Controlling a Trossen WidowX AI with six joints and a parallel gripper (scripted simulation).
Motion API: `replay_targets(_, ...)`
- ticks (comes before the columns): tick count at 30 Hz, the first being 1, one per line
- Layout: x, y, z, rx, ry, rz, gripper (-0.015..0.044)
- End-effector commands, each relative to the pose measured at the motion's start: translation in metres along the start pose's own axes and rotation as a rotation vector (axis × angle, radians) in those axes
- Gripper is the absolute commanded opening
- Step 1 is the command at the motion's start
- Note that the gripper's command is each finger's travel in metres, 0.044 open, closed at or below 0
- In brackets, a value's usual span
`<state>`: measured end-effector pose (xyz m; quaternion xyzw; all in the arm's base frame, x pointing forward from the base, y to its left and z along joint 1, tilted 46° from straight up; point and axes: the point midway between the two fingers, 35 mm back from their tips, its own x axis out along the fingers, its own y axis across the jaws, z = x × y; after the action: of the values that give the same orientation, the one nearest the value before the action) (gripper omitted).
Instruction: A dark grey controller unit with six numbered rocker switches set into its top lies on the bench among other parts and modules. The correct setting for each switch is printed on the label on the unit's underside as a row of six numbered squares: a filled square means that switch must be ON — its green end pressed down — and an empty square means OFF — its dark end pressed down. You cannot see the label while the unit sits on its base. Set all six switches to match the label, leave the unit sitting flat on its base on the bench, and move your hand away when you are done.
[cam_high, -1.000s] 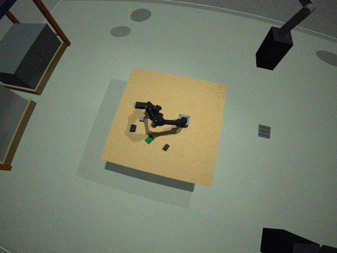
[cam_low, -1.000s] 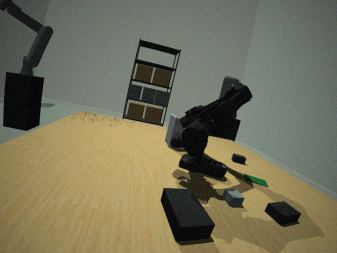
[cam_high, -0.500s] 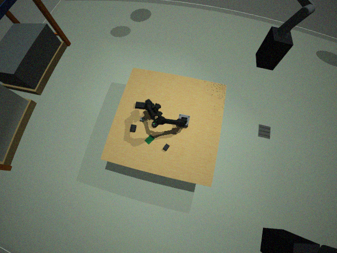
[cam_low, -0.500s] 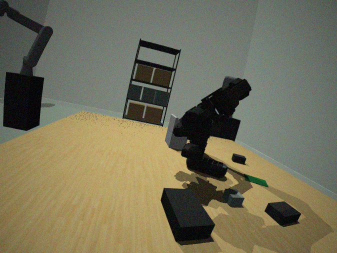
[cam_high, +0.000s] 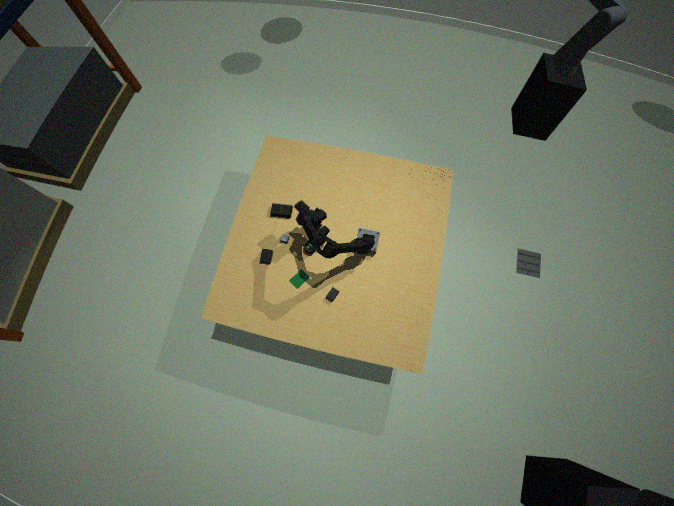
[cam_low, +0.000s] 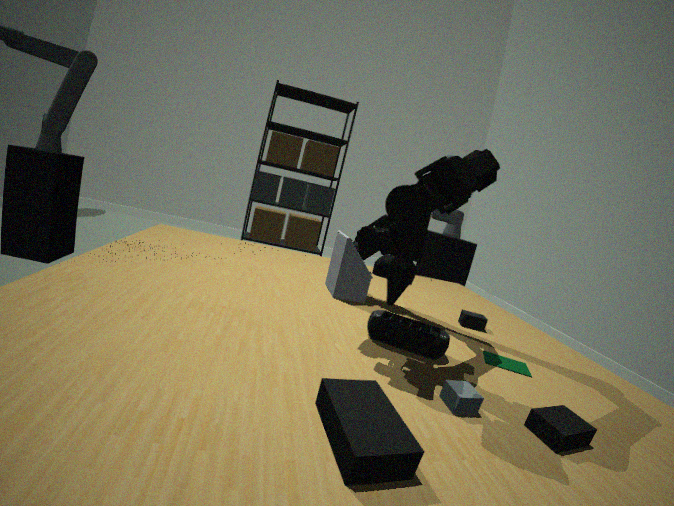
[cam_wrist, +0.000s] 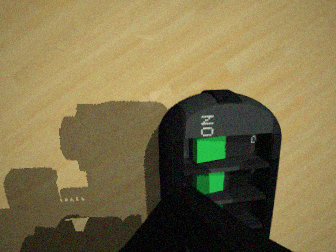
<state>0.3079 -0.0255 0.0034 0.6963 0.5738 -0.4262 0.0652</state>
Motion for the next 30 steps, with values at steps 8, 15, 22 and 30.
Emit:
replay_targets(8, 0.0, -0.024, 0.004, 0.032, 0.012, 0.094, 0.0)
replay_targets(15, 0.011, -0.022, 0.004, 0.031, 0.009, 0.095, 0.0)
replay_targets(22, 0.022, -0.021, 0.004, 0.032, 0.007, 0.095, 0.0)
replay_targets(30, 0.035, -0.021, 0.004, 0.032, 0.005, 0.094, 0.0)
